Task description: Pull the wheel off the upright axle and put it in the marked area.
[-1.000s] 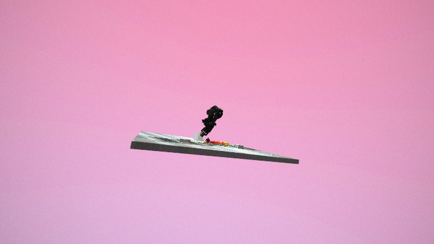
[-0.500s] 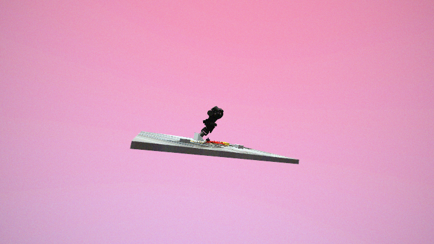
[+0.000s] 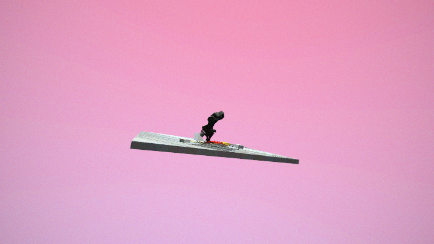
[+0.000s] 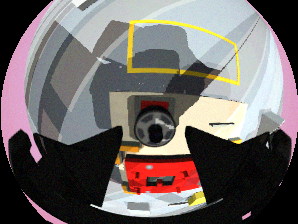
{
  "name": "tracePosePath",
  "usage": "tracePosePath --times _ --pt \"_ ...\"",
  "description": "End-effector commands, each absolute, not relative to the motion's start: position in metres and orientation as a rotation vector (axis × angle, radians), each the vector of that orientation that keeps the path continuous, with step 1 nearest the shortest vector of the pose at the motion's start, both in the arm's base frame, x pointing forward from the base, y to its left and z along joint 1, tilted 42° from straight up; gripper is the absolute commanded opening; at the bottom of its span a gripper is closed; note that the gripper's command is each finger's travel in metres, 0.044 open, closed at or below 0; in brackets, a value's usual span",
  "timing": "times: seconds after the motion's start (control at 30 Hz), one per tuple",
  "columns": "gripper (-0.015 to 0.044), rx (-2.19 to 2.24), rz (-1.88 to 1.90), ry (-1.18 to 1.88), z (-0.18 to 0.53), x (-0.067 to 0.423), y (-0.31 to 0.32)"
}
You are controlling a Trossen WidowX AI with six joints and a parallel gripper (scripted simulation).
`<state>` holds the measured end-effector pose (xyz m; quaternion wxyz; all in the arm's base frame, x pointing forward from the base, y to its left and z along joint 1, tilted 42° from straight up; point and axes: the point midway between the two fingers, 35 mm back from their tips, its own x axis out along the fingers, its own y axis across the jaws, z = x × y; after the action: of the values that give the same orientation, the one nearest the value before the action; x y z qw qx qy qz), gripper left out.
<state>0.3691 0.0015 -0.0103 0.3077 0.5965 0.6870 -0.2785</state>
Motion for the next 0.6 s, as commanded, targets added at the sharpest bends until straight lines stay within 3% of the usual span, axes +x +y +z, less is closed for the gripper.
tracePosePath --times 0.0,0.1,0.23,0.5,0.57 --pt "0.0300 1.584 -0.739 1.820 -0.0196 0.3668 0.0086" --pt "0.0300 1.584 -0.739 1.820 -0.0196 0.3668 0.0086" --pt "0.0195 1.576 -0.737 1.821 -0.0164 0.3673 0.0072" --pt "0.0142 1.576 -0.737 1.821 -0.0164 0.3673 0.0072" --pt "0.0089 1.576 -0.737 1.820 -0.0162 0.3673 0.0071"
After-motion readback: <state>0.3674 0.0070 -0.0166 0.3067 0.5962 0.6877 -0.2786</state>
